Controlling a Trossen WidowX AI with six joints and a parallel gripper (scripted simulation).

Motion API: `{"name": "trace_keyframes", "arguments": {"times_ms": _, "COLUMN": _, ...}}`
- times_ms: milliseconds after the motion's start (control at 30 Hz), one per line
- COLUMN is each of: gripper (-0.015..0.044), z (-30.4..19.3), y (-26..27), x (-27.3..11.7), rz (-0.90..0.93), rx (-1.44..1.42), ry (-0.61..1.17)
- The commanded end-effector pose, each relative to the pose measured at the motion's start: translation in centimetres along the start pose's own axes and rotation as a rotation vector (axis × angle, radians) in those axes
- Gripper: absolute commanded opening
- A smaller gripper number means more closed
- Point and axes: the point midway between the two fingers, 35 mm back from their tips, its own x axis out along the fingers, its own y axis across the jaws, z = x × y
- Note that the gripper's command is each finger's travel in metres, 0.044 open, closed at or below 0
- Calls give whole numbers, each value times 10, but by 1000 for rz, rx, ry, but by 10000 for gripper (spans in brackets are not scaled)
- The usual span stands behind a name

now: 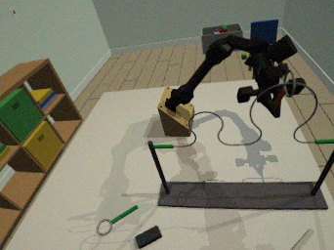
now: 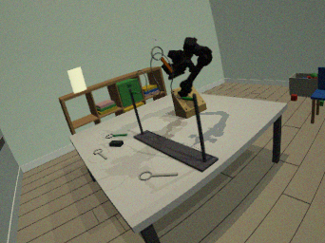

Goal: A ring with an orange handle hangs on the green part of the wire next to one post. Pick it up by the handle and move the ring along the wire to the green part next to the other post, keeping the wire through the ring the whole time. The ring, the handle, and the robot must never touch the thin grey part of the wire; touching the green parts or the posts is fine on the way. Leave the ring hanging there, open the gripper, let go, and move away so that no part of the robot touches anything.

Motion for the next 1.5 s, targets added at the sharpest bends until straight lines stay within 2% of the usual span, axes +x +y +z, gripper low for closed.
{"name": "trace_keyframes", "arguments": {"times_ms": 0, "gripper": -150, "z": 0, "y": 2, "x": 0, "rz": 32, "rx": 55, "ry": -6}}
{"name": "trace_keyframes", "arguments": {"times_ms": 1467, "gripper": -150, "z": 5, "y": 20, "x": -1, "rz": 304, "rx": 529, "ry": -70}}
